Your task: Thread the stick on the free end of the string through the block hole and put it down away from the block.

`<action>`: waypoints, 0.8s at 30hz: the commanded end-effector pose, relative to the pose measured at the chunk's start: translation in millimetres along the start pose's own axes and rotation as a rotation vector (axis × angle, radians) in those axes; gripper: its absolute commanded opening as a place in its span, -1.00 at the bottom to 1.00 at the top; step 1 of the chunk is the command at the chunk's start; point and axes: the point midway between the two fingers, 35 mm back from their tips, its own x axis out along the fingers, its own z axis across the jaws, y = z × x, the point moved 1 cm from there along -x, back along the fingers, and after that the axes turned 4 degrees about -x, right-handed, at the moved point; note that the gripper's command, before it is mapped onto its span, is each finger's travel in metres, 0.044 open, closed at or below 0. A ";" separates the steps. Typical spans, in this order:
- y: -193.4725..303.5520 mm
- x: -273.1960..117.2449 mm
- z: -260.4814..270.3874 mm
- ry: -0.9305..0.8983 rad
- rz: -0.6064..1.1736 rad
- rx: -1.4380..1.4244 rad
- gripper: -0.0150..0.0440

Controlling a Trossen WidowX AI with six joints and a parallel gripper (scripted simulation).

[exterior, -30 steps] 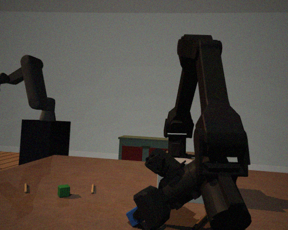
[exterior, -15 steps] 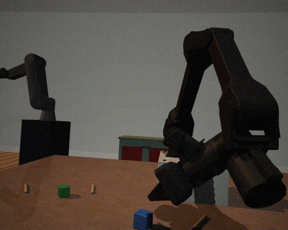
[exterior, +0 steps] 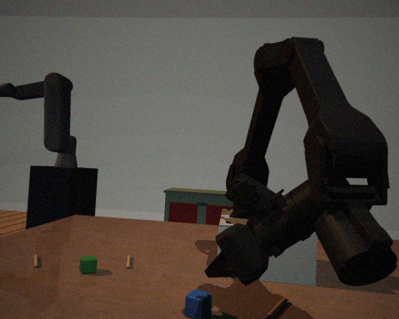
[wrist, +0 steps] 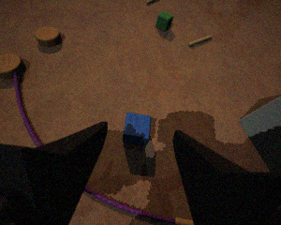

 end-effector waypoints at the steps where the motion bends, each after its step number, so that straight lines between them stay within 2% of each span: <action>1: -2.8 5.2 -1.8 0.022 0.046 -0.160 0.67; 5: -6.6 13.2 -4.2 0.029 0.145 -0.479 1.00; 11: -11.4 22.7 -7.1 -0.042 0.297 -0.952 1.00; 17: -15.9 29.6 -8.7 -0.212 0.415 -1.401 1.00; 24: -19.5 34.5 -8.7 -0.384 0.454 -1.701 1.00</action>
